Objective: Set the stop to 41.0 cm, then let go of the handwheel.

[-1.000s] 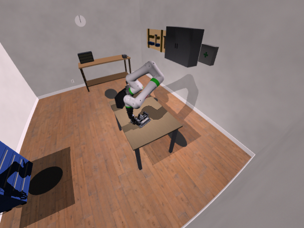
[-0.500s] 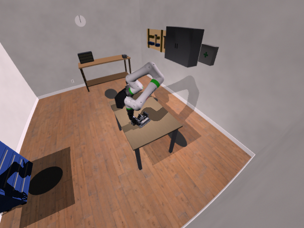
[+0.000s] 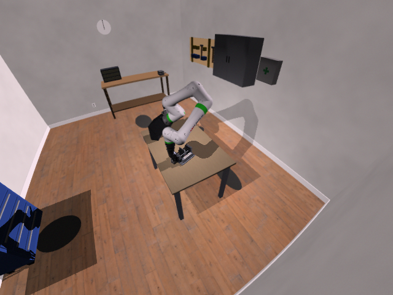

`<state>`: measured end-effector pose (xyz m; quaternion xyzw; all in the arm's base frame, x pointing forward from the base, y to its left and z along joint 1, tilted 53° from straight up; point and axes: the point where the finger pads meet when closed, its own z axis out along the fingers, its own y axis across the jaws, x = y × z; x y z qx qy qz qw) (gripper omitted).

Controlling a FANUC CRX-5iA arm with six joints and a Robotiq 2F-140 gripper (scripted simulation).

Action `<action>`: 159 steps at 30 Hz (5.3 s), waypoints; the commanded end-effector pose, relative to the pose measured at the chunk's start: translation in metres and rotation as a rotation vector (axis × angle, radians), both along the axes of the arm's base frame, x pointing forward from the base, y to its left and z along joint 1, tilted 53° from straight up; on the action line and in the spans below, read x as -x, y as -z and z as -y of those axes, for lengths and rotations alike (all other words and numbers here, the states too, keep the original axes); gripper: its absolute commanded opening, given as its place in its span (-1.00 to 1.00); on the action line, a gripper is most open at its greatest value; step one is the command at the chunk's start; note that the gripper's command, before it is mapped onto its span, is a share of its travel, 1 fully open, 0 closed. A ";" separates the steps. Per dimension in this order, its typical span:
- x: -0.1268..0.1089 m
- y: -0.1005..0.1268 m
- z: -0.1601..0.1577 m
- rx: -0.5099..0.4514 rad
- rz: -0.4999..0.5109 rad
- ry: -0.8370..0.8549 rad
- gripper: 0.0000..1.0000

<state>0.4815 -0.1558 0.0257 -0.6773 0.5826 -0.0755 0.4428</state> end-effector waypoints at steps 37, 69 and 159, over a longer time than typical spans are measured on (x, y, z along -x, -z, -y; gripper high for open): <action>0.020 -0.052 0.033 0.000 0.000 0.000 -0.92; 0.044 0.001 0.016 0.000 0.000 0.000 -0.92; 0.051 -0.015 0.026 0.000 0.000 0.000 -0.92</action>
